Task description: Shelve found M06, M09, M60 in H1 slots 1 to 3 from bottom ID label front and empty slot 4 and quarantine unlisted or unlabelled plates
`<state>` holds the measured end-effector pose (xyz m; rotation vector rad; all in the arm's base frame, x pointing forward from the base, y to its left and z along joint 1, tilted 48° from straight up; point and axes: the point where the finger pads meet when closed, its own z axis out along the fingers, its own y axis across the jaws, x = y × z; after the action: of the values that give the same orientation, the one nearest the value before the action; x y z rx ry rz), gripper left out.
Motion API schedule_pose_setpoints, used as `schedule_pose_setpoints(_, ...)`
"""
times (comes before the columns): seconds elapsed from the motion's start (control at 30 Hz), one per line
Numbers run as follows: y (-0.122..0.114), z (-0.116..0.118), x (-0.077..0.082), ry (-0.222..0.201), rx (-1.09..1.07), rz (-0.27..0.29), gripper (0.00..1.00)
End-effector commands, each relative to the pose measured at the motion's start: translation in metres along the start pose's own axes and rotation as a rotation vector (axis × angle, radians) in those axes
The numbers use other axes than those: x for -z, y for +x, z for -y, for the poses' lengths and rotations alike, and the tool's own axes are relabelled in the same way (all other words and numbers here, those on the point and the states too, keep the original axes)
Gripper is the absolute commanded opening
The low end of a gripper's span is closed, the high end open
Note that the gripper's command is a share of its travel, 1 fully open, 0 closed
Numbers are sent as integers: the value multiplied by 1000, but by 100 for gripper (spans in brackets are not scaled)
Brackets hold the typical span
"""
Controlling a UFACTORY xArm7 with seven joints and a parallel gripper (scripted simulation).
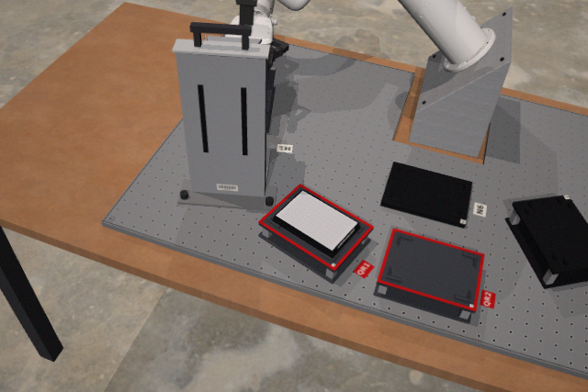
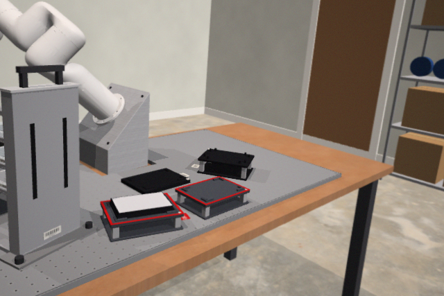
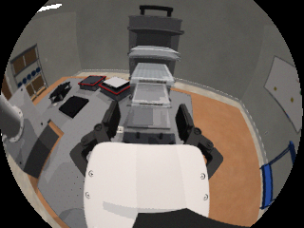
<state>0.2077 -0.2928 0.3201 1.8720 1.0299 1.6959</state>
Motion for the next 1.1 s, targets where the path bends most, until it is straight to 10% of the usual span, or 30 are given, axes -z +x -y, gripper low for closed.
schedule_pose_setpoints(0.0, -10, 0, 0, 1, 2, -1, 100)
schedule_pose_setpoints(1.07, -12, 0, -30, 1, 2, -2, 100)
